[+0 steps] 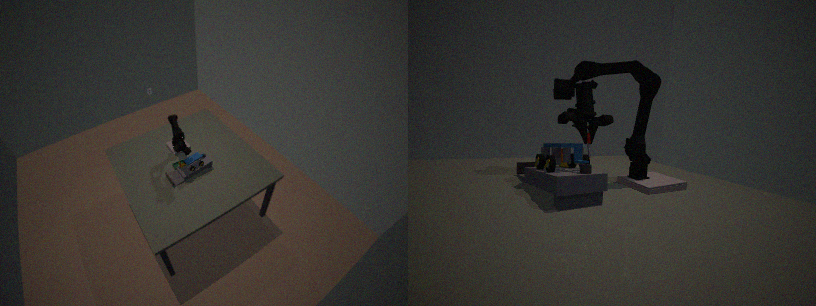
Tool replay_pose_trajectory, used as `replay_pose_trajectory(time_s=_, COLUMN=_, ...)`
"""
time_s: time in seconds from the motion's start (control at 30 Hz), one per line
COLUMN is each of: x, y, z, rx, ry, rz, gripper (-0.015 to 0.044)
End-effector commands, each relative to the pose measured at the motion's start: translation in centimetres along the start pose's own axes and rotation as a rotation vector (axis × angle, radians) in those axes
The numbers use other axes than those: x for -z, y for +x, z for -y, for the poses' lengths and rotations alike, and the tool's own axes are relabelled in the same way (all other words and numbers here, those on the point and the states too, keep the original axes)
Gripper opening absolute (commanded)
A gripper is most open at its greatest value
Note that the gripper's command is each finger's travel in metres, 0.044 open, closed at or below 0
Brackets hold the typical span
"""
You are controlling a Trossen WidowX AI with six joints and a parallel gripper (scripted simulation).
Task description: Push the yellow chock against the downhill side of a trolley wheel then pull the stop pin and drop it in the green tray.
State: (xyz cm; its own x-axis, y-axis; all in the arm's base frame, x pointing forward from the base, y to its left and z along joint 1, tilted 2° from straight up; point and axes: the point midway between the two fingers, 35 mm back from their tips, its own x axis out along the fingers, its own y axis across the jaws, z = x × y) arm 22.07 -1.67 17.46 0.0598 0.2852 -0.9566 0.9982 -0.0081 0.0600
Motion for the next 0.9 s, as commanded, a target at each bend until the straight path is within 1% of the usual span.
replay_pose_trajectory(time_s=0.0, x=-1.3, y=-0.1, z=0.1, rx=0.004, ry=-0.002, rz=-0.002, gripper=0.0000)
replay_pose_trajectory(time_s=0.53, x=-7.5, y=-0.5, z=0.7, rx=0.005, ry=-0.002, rz=0.003, gripper=0.0000)
replay_pose_trajectory(time_s=0.7, x=-7.8, y=-0.5, z=0.8, rx=0.004, ry=0.003, rz=0.005, gripper=0.0000)
replay_pose_trajectory(time_s=0.87, x=-7.7, y=-0.5, z=0.8, rx=-0.006, ry=0.129, rz=0.028, gripper=0.0000)
